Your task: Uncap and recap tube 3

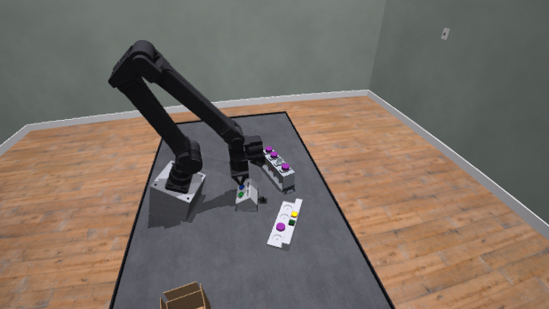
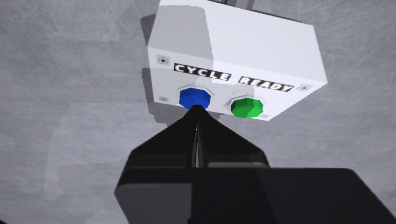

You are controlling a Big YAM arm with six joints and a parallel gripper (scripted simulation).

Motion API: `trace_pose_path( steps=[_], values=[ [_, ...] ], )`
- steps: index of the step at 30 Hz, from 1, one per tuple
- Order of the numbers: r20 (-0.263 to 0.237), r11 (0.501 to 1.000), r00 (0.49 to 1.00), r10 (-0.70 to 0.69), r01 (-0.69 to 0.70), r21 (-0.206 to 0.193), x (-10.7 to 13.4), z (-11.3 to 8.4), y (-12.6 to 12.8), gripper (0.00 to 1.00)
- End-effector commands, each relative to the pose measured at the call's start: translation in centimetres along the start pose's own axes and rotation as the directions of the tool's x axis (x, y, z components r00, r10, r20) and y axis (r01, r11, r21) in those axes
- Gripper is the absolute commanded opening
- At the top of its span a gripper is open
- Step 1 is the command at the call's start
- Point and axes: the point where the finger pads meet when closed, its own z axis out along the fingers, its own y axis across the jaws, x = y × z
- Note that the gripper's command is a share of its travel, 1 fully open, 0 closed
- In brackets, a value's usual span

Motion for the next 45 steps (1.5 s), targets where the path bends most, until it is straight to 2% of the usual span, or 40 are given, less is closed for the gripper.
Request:
trace_pose_path(
  steps=[1, 8, 10, 13, 14, 16, 18, 21, 22, 23, 36, 38, 42, 45],
  values=[
    [0.039, 1.000, 0.999, 0.005, -0.005, -0.006, -2.1, -2.3, 0.3, 0.00],
    [0.040, 1.000, 0.999, 0.005, -0.005, -0.007, -2.2, -3.1, 0.3, 0.00],
    [0.016, 1.000, 1.000, 0.001, -0.001, -0.003, -1.1, -2.3, 0.1, 0.00],
    [0.016, 1.000, 1.000, 0.001, -0.001, -0.003, -1.1, -2.3, 0.1, 0.00],
    [0.012, 0.995, 0.994, 0.105, -0.105, -0.002, -2.3, -2.5, -0.8, 1.00],
    [0.035, 0.963, 0.962, 0.271, -0.271, -0.009, -4.0, -2.3, -2.1, 1.00],
    [0.029, 0.919, 0.918, 0.395, -0.395, -0.013, -5.0, -2.2, -3.5, 1.00],
    [0.033, 0.905, 0.904, 0.426, -0.426, -0.012, -5.0, -2.2, -3.5, 1.00],
    [0.033, 0.866, 0.866, 0.500, -0.499, -0.014, -5.6, -2.1, -4.2, 1.00],
    [0.032, 0.849, 0.848, 0.528, -0.528, -0.014, -6.1, -2.0, -4.8, 1.00],
    [0.035, 0.863, 0.862, 0.506, -0.506, -0.004, -13.1, -1.0, -13.4, 1.00],
    [0.035, 0.863, 0.862, 0.506, -0.506, -0.004, -13.1, -1.0, -13.4, 1.00],
    [0.011, 0.863, 0.863, 0.505, -0.505, 0.001, -14.7, -0.7, -15.8, 1.00],
    [0.012, 0.863, 0.863, 0.505, -0.505, 0.002, -16.3, -0.4, -17.7, 1.00]
  ],
)
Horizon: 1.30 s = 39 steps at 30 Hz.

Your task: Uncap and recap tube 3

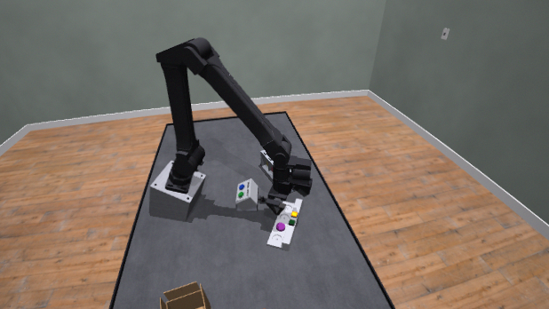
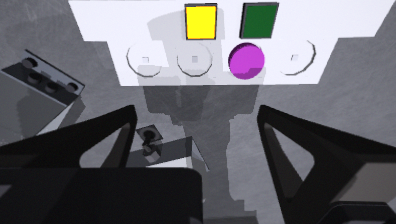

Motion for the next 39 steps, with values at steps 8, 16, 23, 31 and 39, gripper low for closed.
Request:
trace_pose_path(
  steps=[8, 16, 23, 31, 39],
  values=[
    [0.020, 1.000, 1.000, -0.018, 0.017, 0.005, -9.1, -0.1, -2.7, 1.00],
    [0.003, 0.999, 0.999, -0.033, 0.033, 0.002, -7.5, 0.0, -2.1, 1.00],
    [0.007, 1.000, 1.000, -0.029, 0.029, 0.000, -7.2, -0.3, -1.8, 1.00],
    [-0.006, 1.000, 1.000, -0.023, 0.023, 0.002, -6.9, 0.2, -1.8, 1.00],
    [0.008, 1.000, 1.000, -0.017, 0.017, 0.002, -6.9, -0.3, -1.6, 1.00]
  ],
)
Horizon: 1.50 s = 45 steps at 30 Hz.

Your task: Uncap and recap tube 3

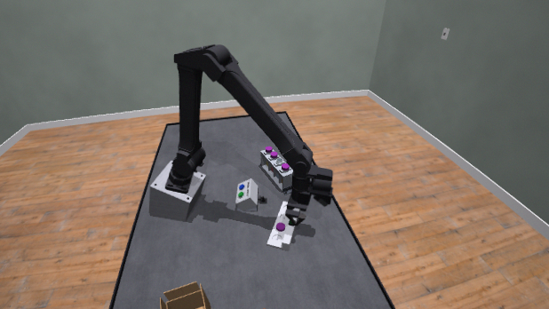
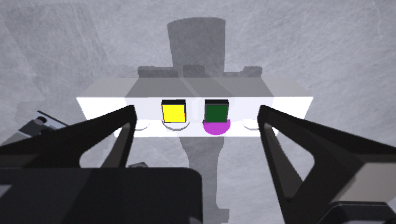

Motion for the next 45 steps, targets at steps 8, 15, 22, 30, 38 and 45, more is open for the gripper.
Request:
trace_pose_path(
  steps=[8, 15, 22, 30, 38, 45],
  values=[
    [0.015, 1.000, 1.000, -0.006, 0.006, -0.003, -0.6, -0.6, 0.4, 1.00],
    [0.015, 1.000, 1.000, -0.006, 0.006, -0.003, -0.6, -0.6, 0.4, 1.00],
    [0.015, 1.000, 1.000, -0.006, 0.006, -0.003, -0.6, -0.6, 0.4, 1.00],
    [0.015, 1.000, 1.000, -0.006, 0.006, -0.003, -0.6, -0.6, 0.4, 1.00],
    [0.015, 1.000, 1.000, -0.006, 0.006, -0.003, -0.6, -0.6, 0.4, 1.00],
    [0.015, 1.000, 1.000, -0.006, 0.006, -0.003, -0.6, -0.6, 0.4, 1.00]
  ],
)
